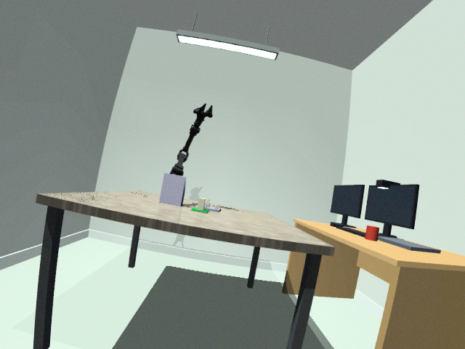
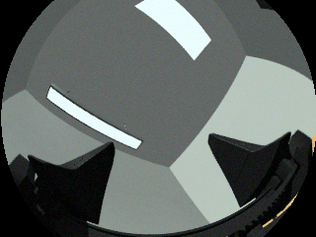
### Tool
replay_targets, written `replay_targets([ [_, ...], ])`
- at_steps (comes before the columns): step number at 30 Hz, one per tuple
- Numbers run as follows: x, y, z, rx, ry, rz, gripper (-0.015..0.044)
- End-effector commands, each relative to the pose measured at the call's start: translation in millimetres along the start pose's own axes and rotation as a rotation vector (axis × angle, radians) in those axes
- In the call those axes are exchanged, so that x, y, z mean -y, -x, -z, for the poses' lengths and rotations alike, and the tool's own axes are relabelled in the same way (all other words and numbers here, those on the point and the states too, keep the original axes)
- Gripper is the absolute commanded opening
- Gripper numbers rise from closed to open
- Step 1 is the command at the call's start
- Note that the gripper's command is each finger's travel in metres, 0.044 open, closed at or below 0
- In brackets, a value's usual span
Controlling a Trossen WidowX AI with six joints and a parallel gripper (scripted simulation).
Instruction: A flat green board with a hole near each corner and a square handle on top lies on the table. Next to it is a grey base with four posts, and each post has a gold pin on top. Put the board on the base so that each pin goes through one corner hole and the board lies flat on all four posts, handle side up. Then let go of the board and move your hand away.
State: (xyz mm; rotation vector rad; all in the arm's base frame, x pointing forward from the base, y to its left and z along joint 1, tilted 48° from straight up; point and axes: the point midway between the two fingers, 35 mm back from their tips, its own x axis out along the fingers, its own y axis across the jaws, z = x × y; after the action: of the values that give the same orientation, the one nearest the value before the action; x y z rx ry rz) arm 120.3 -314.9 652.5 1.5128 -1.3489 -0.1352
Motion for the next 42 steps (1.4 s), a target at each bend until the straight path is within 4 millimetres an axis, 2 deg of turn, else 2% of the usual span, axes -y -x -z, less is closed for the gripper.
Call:
replay_targets([
  [1, 63.6, -14.5, -23.3, 0.025, 0.153, 0.172, 0.044],
  [6, 143.5, -19.4, -48.2, 0.011, 0.339, 0.39, 0.044],
  [10, 208.9, -13.1, -65.0, -0.041, 0.485, 0.571, 0.044],
  [14, 274.7, 2.9, -79.1, -0.132, 0.627, 0.753, 0.044],
  [18, 338.8, 29.1, -90.4, -0.265, 0.76, 0.932, 0.044],
  [24, 424.8, 86.8, -102.7, -0.524, 0.903, 1.176, 0.044],
  [26, 446.7, 108.1, -105.7, -0.604, 0.92, 1.243, 0.044],
  [34, 509.0, 182.7, -109.9, -0.972, 1.007, 1.413, 0.044],
  [38, 541.2, 243.2, -110.3, -1.28, 1.018, 1.487, 0.044],
  [42, 561.1, 305.2, -109.1, -1.602, 0.975, 1.51, 0.044],
])
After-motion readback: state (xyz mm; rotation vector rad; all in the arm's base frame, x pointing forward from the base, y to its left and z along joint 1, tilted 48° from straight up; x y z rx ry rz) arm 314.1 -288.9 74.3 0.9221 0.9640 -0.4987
